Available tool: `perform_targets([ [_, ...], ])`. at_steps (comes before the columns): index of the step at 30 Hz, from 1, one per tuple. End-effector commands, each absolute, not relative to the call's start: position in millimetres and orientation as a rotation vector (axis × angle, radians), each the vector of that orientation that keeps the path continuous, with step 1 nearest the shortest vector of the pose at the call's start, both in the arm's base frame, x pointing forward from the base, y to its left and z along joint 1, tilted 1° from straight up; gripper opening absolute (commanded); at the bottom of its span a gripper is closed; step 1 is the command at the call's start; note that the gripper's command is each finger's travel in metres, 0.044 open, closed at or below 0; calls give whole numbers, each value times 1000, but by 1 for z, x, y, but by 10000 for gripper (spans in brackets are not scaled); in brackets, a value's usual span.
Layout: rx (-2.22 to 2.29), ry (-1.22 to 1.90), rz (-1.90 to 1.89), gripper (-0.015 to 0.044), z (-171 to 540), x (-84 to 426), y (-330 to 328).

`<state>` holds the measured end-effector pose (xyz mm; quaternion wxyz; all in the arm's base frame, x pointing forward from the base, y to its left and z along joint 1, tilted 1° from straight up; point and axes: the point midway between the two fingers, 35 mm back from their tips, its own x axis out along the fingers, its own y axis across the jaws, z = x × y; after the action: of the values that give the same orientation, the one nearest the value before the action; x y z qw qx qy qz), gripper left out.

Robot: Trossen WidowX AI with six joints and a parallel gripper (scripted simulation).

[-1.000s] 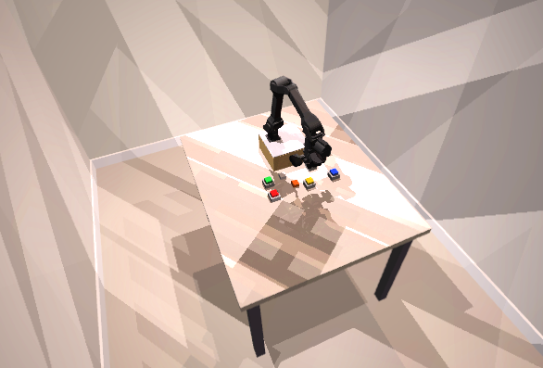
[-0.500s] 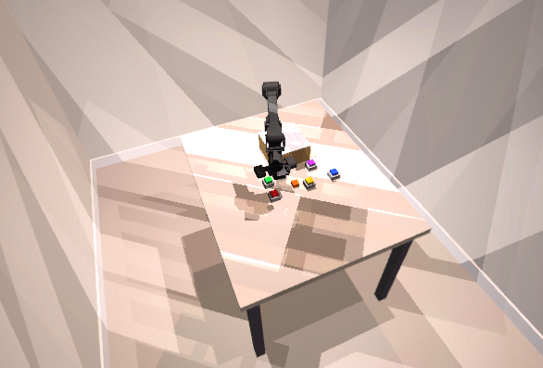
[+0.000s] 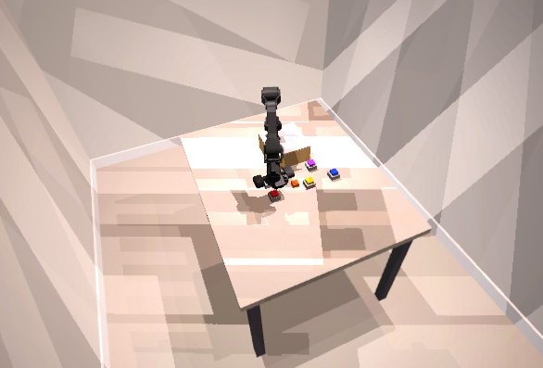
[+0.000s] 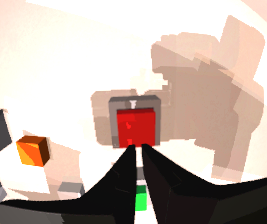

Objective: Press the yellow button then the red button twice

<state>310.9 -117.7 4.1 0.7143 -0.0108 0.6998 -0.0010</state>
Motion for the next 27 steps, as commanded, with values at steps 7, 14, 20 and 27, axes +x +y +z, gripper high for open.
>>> perform_targets([
  [7,-31,1538,1,20,-8,313,-119],
  [14,-31,1538,1,20,-20,314,-119],
  [20,-31,1539,1,20,-29,314,-119],
  [27,-31,1539,1,20,-30,314,-119],
])
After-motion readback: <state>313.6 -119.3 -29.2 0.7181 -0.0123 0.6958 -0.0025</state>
